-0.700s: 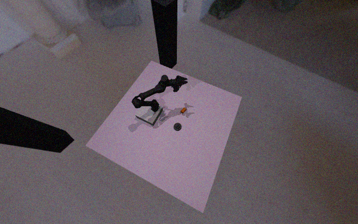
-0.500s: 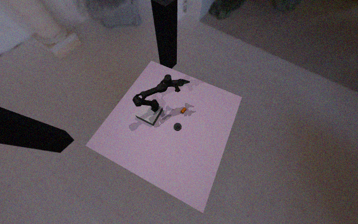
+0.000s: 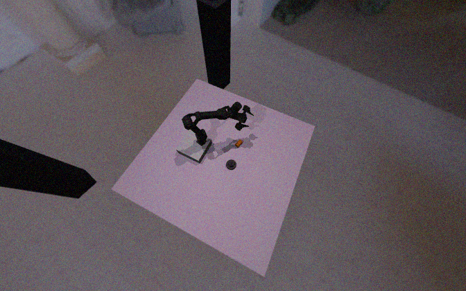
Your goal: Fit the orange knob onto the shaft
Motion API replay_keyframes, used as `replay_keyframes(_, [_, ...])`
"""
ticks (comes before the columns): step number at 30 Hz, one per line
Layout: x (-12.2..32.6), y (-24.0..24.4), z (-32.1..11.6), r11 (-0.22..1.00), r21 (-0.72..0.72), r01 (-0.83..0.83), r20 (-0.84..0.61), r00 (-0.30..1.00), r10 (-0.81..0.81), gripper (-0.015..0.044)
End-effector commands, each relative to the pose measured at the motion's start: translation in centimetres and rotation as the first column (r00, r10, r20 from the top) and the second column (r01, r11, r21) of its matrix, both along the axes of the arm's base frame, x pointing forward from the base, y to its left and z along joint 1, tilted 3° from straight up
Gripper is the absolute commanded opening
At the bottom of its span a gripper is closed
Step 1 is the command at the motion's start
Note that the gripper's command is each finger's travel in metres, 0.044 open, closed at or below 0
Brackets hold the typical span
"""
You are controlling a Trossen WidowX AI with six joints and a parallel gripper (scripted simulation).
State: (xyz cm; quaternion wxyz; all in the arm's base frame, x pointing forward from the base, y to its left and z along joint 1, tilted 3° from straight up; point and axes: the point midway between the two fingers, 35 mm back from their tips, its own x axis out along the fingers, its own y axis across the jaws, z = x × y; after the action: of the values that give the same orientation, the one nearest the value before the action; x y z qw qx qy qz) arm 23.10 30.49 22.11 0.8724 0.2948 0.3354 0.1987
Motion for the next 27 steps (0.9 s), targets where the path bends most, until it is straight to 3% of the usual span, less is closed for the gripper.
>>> replay_keyframes(1, [2.3,-1.9,-7.0,0.709,-0.624,-0.329,-0.064,0.926,0.373,0.0440])
replay_keyframes(7, [2.8,-4.8,-12.1,0.235,-0.785,-0.573,-0.341,0.717,0.608,0.0440])
replay_keyframes(14, [2.1,-8.4,-16.6,-0.309,-0.624,-0.718,-0.660,0.273,0.700,0.0440])
replay_keyframes(16, [1.9,-8.7,-16.9,-0.350,-0.600,-0.720,-0.679,0.226,0.698,0.0440])
replay_keyframes(27, [1.8,-8.3,-16.9,-0.350,-0.600,-0.720,-0.679,0.226,0.699,0.0440])
